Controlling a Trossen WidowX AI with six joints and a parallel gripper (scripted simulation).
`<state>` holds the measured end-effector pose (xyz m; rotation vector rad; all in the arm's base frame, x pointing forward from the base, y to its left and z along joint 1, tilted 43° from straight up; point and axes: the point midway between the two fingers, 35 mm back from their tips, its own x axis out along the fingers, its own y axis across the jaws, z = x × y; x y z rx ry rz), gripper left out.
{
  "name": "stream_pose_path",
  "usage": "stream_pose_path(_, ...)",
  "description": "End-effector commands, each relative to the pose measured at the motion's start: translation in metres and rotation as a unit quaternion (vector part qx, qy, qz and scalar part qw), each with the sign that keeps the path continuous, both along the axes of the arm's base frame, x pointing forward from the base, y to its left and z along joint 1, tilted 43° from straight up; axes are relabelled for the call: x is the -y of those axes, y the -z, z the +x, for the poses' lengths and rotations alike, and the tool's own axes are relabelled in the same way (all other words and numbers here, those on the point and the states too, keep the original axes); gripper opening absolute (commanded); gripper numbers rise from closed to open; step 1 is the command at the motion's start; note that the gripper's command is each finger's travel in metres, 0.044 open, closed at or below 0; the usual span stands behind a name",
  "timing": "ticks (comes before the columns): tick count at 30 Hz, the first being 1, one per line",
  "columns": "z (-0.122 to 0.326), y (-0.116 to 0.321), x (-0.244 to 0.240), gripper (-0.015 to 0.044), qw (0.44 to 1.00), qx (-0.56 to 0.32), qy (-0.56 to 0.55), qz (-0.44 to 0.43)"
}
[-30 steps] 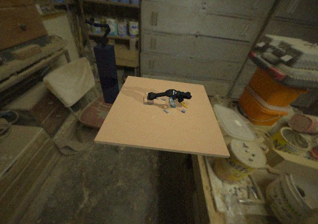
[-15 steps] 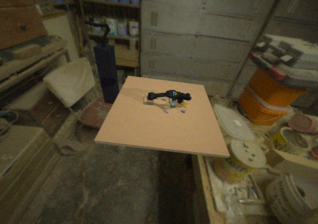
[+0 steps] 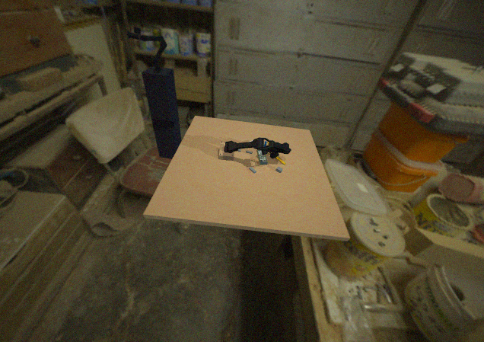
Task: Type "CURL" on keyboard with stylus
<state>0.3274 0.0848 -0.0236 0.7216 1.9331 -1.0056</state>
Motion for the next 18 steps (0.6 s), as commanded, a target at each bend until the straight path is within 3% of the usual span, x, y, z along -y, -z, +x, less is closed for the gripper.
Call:
stream_pose_path(1, 0.0001, 0.0021, 0.0023, 0.0081, 1.0, 0.001, -0.004, 0.0)
stream_pose_path(18, 0.0008, 0.0066, 0.0065, 0.0081, 1.0, 0.001, -0.004, -0.001)
